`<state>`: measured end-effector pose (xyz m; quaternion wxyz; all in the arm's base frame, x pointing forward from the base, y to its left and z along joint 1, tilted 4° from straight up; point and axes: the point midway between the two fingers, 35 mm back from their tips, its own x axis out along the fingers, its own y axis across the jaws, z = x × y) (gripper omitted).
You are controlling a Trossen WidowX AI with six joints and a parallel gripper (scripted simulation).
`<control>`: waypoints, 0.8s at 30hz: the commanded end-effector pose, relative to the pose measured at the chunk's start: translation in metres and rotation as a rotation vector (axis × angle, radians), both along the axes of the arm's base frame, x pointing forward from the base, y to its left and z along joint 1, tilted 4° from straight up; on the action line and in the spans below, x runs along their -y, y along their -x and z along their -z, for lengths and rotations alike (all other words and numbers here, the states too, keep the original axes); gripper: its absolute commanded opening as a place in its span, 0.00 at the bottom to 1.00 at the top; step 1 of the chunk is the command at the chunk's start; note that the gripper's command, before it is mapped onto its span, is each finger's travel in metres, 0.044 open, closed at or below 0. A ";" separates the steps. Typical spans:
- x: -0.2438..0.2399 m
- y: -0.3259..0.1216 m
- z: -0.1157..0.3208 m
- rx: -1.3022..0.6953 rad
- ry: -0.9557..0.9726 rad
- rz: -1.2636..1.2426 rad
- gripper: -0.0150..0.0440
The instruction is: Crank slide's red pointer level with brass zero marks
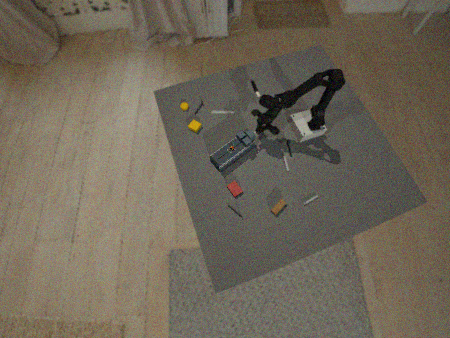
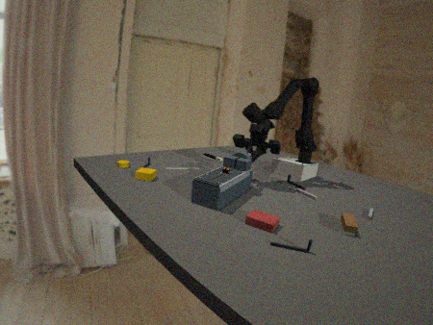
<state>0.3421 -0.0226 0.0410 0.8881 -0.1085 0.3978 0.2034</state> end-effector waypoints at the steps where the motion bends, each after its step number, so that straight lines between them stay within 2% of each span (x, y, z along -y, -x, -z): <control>1: 0.007 -0.003 -0.006 0.018 0.010 0.012 0.25; 24: 0.013 -0.007 -0.008 0.019 0.010 0.012 0.25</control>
